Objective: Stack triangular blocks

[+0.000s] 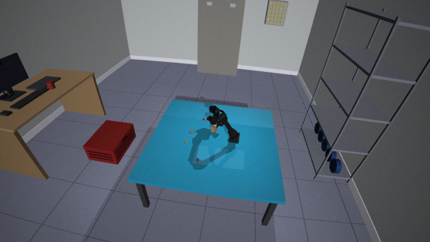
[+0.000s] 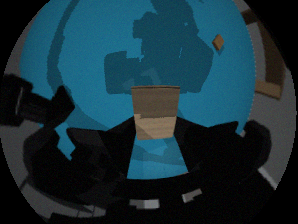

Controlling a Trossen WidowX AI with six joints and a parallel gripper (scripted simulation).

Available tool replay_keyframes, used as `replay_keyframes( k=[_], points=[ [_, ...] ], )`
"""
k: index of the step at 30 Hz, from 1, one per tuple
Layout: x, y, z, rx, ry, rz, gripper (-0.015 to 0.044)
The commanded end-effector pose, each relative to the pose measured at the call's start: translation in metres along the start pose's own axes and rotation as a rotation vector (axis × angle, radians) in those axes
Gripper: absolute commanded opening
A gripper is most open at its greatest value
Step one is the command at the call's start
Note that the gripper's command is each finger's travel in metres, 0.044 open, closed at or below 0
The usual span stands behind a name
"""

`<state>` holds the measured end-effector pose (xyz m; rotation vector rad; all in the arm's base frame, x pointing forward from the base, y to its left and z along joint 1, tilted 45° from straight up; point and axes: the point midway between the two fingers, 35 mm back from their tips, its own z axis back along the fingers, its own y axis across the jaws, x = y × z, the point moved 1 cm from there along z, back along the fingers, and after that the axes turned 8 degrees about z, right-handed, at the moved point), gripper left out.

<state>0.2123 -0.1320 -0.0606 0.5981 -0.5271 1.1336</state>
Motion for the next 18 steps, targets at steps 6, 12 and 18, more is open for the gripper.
replay_keyframes(
  k=[6,12,18],
  points=[
    [0.0000,0.0000,0.0000,0.000,0.000,0.000,0.0394],
    [0.0000,0.0000,0.0000,0.000,0.000,0.000,0.0440],
    [-0.0009,-0.0019,0.0100,0.000,0.001,0.000,0.0440]
  ],
)
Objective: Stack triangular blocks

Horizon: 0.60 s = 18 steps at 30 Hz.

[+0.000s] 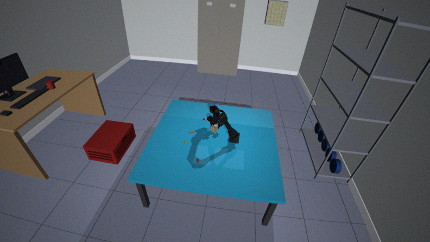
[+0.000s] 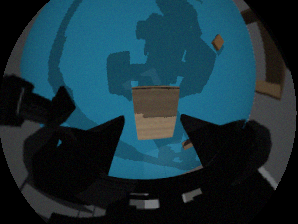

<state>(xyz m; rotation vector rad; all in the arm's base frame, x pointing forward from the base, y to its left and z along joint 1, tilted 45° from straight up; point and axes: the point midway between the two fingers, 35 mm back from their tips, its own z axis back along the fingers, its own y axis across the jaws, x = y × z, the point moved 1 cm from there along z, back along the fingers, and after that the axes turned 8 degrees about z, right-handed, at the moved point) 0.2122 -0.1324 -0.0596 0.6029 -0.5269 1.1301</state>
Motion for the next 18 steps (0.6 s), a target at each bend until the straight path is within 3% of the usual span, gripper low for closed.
replay_keyframes(
  k=[1,8,18],
  points=[
    [-0.002,-0.003,0.018,-0.003,0.005,0.003,0.0440],
    [-0.001,0.000,0.107,-0.002,0.006,0.002,0.0440],
    [-0.002,-0.002,0.104,-0.019,0.010,-0.003,0.0440]
  ],
)
